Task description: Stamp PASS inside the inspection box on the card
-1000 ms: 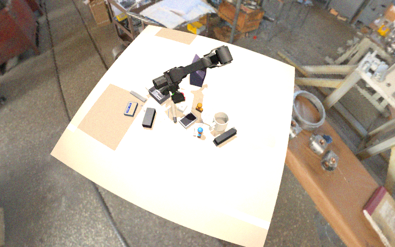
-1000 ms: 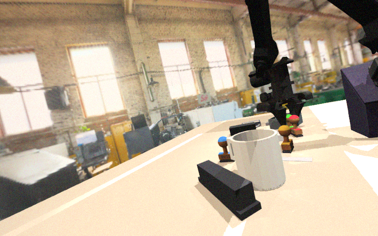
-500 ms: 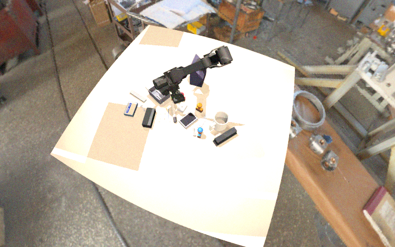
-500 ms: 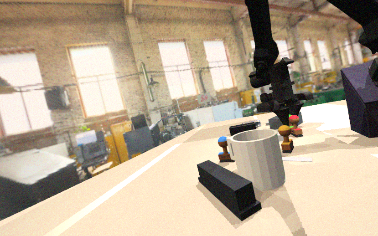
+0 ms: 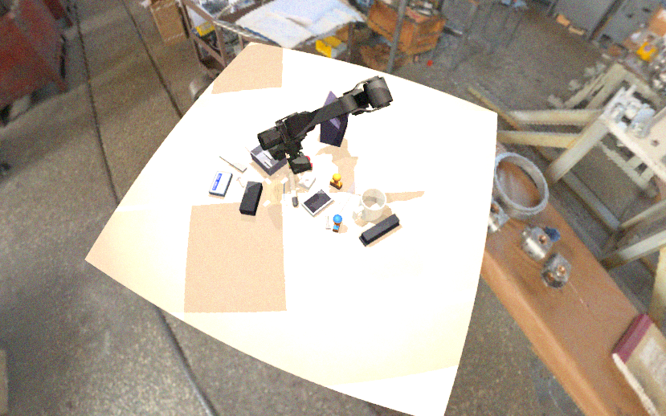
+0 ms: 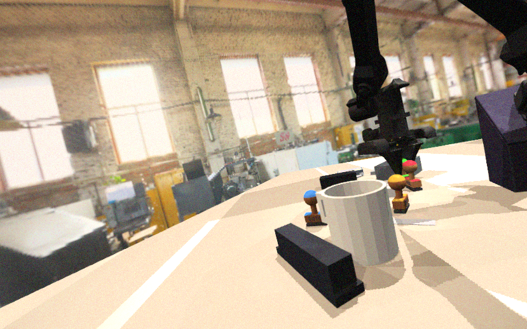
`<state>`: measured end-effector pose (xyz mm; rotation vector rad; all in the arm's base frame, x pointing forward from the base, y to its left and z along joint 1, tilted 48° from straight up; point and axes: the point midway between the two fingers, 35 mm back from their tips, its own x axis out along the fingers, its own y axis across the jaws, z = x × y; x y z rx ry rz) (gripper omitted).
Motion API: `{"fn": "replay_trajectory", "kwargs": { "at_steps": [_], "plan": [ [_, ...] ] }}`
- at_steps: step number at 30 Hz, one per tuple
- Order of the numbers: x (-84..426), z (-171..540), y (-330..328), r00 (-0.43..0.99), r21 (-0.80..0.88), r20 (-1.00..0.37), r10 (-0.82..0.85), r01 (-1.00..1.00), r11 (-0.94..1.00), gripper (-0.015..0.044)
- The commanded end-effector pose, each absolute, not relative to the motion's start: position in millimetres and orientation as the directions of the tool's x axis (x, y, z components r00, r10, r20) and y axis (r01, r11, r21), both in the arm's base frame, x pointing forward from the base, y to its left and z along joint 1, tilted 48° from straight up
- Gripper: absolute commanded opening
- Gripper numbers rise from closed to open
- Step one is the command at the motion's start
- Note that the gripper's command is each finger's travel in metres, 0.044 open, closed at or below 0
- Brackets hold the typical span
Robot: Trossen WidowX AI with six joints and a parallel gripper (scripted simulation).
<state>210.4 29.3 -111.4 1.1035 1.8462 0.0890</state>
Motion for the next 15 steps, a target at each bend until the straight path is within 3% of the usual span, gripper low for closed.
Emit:
{"fn": "replay_trajectory", "kwargs": {
  "at_steps": [1, 15],
  "plan": [
    [211.1, -110.5, 27.4, -0.143, 0.484, -0.686, 0.713, 0.642, 0.595, 0.0000],
    [212.7, -106.4, 22.6, -0.143, 0.483, -0.687, 0.712, 0.643, 0.595, 0.0000]
  ]
}}
